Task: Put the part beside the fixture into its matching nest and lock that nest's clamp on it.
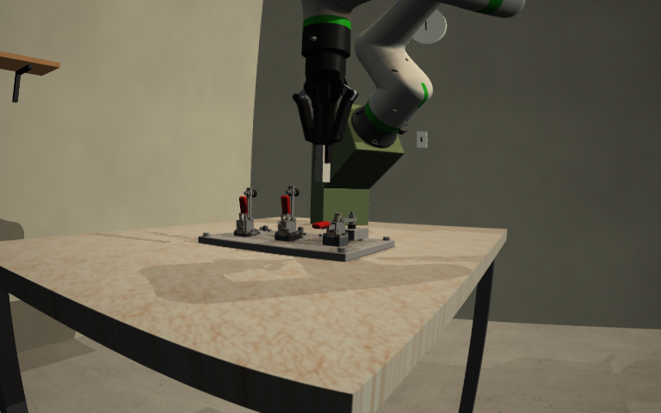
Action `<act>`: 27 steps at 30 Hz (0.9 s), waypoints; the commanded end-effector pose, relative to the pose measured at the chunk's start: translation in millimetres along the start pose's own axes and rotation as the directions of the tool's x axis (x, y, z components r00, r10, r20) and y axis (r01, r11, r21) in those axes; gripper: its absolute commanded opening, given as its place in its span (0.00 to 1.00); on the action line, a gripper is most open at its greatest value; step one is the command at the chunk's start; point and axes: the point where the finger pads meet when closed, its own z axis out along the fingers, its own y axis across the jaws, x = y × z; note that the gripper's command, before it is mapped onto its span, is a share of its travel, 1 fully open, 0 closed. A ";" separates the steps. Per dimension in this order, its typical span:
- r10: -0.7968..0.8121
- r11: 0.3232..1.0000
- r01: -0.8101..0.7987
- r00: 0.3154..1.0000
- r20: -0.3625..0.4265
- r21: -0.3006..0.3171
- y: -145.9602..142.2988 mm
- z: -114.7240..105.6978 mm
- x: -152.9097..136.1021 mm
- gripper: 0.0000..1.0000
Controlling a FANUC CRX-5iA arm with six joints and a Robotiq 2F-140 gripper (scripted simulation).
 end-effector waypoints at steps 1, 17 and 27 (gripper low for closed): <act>0.000 1.000 0.000 1.000 0.000 0.000 0.1 -0.2 0.2 0.00; 0.000 1.000 0.000 1.000 0.000 0.000 0.1 -0.2 0.2 0.00; 0.000 1.000 0.000 1.000 0.000 0.000 0.1 -0.2 0.2 1.00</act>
